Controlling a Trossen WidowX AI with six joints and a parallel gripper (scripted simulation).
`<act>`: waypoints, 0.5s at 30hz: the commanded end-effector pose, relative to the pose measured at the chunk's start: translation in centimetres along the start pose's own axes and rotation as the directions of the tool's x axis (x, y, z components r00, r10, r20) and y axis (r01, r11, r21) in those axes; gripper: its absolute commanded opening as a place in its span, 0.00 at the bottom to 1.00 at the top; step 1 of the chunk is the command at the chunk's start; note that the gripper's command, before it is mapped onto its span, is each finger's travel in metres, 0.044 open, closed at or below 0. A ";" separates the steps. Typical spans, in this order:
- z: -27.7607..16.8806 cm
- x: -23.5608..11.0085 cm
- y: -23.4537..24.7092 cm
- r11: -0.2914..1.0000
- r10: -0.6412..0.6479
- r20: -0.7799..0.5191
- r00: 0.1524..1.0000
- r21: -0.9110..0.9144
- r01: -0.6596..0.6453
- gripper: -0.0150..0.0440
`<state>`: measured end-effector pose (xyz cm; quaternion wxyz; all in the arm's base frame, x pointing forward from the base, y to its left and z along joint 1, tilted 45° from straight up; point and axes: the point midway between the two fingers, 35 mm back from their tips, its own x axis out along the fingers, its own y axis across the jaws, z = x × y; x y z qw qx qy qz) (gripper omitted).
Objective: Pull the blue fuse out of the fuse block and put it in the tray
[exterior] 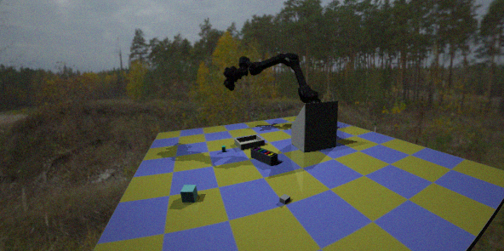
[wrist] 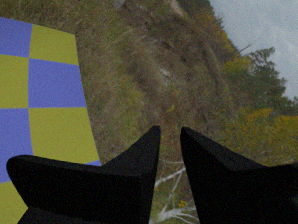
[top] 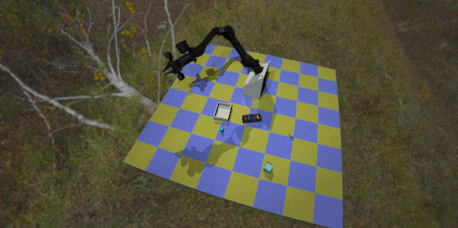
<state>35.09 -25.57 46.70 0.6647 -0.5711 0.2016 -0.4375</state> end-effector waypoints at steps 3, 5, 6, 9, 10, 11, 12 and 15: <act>2.3 -0.2 7.1 0.985 0.165 0.028 0.986 0.039 -0.166 0.38; 3.2 -0.6 10.3 0.969 0.241 0.032 0.970 0.046 -0.243 0.38; 3.7 -0.9 12.1 0.958 0.281 0.032 0.959 0.049 -0.282 0.38; 4.9 -2.2 17.0 0.918 0.391 0.029 0.920 0.052 -0.392 0.38; 5.2 -2.8 18.6 0.903 0.426 0.026 0.904 0.052 -0.427 0.38; 5.5 -3.4 20.2 0.886 0.461 0.022 0.887 0.051 -0.461 0.38; 5.9 -4.1 21.9 0.867 0.497 0.019 0.867 0.038 -0.497 0.38; 6.5 -6.3 26.2 0.810 0.586 0.005 0.810 0.000 -0.586 0.38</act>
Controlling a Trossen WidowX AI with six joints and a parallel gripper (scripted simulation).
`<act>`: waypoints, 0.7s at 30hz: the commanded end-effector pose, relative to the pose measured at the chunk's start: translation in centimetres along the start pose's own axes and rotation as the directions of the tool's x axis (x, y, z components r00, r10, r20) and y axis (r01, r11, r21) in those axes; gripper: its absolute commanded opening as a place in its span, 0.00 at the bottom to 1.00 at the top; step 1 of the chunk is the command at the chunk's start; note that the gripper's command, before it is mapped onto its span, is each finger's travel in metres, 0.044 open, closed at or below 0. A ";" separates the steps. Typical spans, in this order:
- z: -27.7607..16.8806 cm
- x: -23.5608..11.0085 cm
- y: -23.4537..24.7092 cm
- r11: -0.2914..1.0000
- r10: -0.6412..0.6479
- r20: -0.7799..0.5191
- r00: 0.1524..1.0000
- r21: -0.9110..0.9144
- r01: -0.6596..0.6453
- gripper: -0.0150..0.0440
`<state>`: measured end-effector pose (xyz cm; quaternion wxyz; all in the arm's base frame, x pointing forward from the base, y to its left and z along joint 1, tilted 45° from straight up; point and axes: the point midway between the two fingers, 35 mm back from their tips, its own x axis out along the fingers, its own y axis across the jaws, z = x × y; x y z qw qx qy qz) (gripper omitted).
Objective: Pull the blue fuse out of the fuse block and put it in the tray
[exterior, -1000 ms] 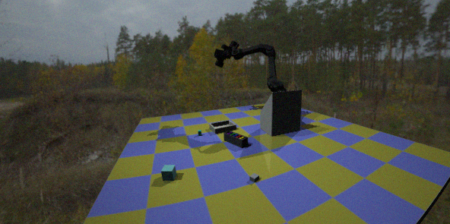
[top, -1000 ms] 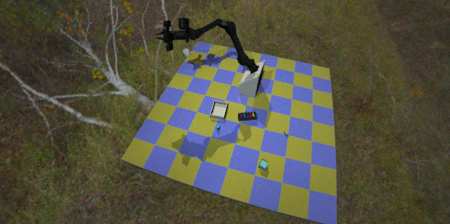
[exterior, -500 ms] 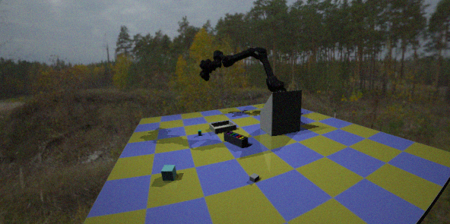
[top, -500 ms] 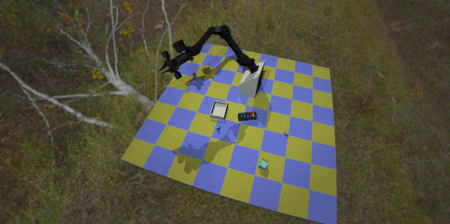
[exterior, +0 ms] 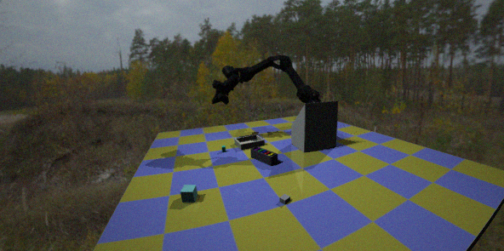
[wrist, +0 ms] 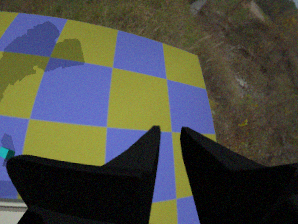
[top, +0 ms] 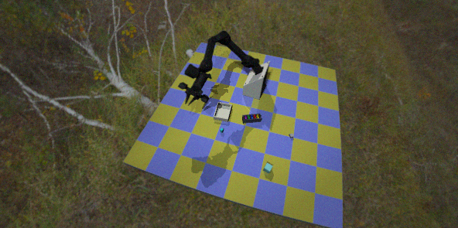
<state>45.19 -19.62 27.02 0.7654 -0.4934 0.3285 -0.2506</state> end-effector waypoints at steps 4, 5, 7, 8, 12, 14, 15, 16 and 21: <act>0.6 0.1 8.9 0.981 0.188 -0.048 0.981 -0.042 -0.190 0.38; 0.6 0.0 10.3 0.975 0.216 -0.059 0.975 -0.047 -0.218 0.38; 0.4 -0.3 13.0 0.961 0.267 -0.086 0.960 -0.048 -0.271 0.38; 0.3 -0.5 14.7 0.952 0.298 -0.108 0.949 -0.044 -0.304 0.38; -0.9 -2.0 21.3 0.909 0.400 -0.205 0.893 -0.033 -0.415 0.38; -1.7 -3.0 24.3 0.888 0.437 -0.258 0.862 -0.029 -0.459 0.38; -2.2 -3.5 25.8 0.878 0.451 -0.286 0.846 -0.028 -0.478 0.38; -2.7 -4.1 27.1 0.869 0.462 -0.314 0.829 -0.028 -0.495 0.38; -6.5 -7.9 33.7 0.828 0.474 -0.482 0.737 -0.041 -0.559 0.38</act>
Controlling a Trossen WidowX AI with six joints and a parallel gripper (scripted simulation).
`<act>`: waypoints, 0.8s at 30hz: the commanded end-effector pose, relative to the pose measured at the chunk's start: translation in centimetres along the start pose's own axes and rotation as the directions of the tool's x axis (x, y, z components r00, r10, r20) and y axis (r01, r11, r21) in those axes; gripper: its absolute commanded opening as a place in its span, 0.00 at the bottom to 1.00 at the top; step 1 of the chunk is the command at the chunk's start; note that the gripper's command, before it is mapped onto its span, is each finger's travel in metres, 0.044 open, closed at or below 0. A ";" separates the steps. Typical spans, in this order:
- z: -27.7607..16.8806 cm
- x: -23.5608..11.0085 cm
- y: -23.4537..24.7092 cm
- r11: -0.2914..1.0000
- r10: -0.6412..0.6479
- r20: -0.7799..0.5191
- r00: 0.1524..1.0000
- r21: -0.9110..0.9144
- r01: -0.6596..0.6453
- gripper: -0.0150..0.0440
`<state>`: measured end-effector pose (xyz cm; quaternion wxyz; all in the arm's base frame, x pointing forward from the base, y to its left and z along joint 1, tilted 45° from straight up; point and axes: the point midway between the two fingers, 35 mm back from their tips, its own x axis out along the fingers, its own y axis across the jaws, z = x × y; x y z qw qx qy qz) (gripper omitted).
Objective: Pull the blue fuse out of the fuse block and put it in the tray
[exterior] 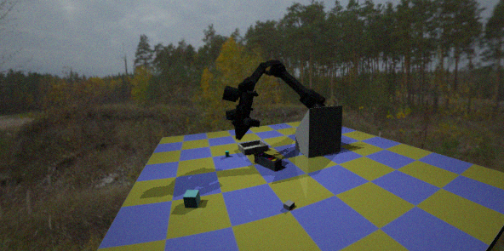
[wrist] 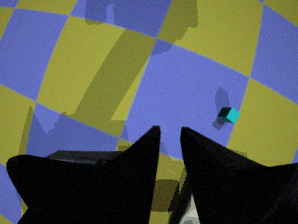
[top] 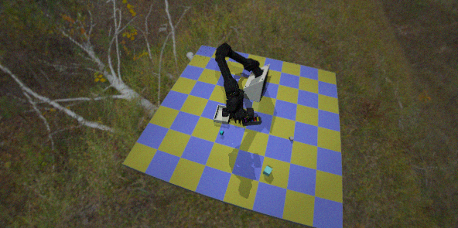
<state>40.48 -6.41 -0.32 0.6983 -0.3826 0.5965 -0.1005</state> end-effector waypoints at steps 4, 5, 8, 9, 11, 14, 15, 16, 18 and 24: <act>-5.9 1.3 9.4 0.997 0.013 -0.262 0.965 -0.072 -0.033 0.38; -6.7 1.3 10.2 0.996 0.003 -0.290 0.957 -0.082 -0.028 0.38; -7.4 1.2 10.5 0.996 -0.006 -0.311 0.950 -0.091 -0.023 0.38; -7.4 1.2 10.5 0.996 -0.006 -0.311 0.950 -0.091 -0.023 0.38; -7.4 1.2 10.5 0.996 -0.006 -0.311 0.950 -0.091 -0.023 0.38; -7.5 1.3 10.5 0.996 -0.006 -0.311 0.950 -0.091 -0.023 0.38; -7.5 1.4 10.5 0.996 -0.006 -0.311 0.950 -0.091 -0.023 0.38; -7.5 1.5 10.5 0.996 -0.006 -0.311 0.950 -0.091 -0.023 0.38; -7.6 1.7 10.5 0.996 -0.006 -0.311 0.950 -0.091 -0.023 0.38; -7.7 2.2 10.5 0.996 -0.006 -0.311 0.950 -0.092 -0.023 0.38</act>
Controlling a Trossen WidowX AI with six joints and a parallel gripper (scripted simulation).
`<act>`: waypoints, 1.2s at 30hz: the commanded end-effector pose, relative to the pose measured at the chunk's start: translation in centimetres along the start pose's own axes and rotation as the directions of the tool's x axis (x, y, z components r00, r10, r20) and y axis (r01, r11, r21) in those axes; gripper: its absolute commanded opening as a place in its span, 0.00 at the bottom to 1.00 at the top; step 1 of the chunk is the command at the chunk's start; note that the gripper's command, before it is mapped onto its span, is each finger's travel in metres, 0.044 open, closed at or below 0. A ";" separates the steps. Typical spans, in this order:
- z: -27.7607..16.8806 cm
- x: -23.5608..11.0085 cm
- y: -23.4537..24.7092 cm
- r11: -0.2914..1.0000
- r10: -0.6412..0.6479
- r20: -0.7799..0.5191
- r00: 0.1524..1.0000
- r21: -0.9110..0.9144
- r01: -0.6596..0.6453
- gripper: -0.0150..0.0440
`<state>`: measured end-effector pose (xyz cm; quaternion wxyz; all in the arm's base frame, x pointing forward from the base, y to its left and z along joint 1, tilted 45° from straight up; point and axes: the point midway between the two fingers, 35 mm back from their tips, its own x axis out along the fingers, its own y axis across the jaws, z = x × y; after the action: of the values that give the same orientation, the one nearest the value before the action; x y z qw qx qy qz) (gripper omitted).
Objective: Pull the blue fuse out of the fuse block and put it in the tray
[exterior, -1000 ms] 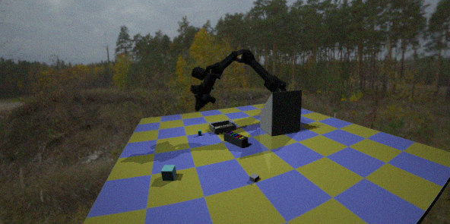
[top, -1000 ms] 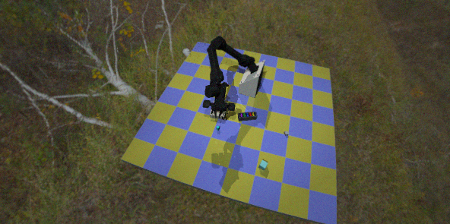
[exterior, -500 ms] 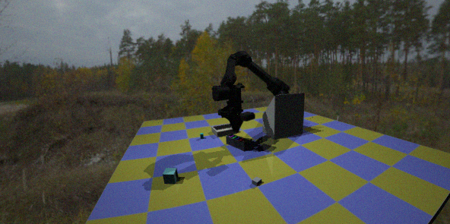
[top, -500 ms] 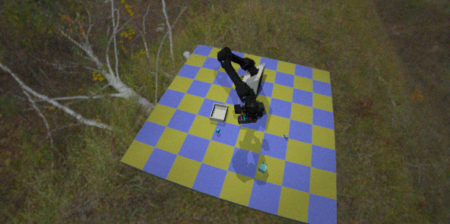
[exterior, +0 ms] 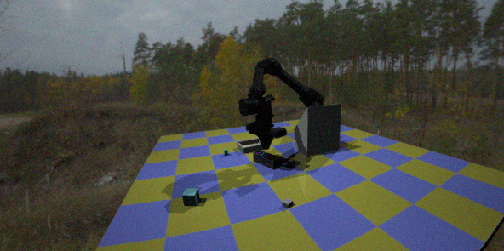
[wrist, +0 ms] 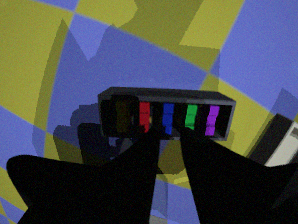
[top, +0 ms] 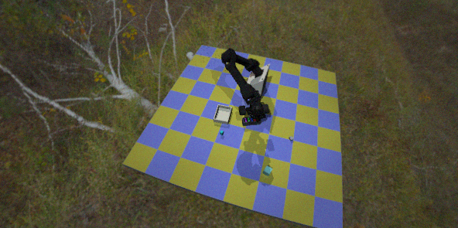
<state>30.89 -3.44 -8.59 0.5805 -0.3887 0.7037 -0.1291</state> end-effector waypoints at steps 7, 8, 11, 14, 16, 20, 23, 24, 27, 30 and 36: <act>-0.2 1.1 0.0 1.000 -0.004 -0.004 1.000 -0.008 0.004 0.38; -0.2 1.2 0.0 1.000 -0.004 -0.004 1.000 -0.008 0.004 0.38; -0.2 1.5 0.0 1.000 -0.004 -0.004 1.000 -0.008 0.004 0.38; -0.2 1.8 -0.1 1.000 -0.004 -0.004 1.000 -0.008 0.004 0.38; -0.3 1.9 -0.1 1.000 -0.004 -0.004 1.000 -0.008 0.004 0.38; -0.3 2.3 -0.1 1.000 -0.005 -0.005 1.000 -0.008 0.005 0.38; -0.3 2.5 -0.1 1.000 -0.005 -0.005 1.000 -0.008 0.005 0.38; -0.3 2.5 -0.1 1.000 -0.005 -0.005 1.000 -0.008 0.005 0.38; -0.3 2.5 -0.1 1.000 -0.005 -0.005 1.000 -0.008 0.005 0.38; -0.3 2.5 -0.1 1.000 -0.005 -0.005 1.000 -0.008 0.005 0.38; -0.3 2.6 -0.1 1.000 -0.005 -0.005 1.000 -0.008 0.005 0.38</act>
<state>30.62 -5.31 -10.21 0.5786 -0.3896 0.7048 -0.1294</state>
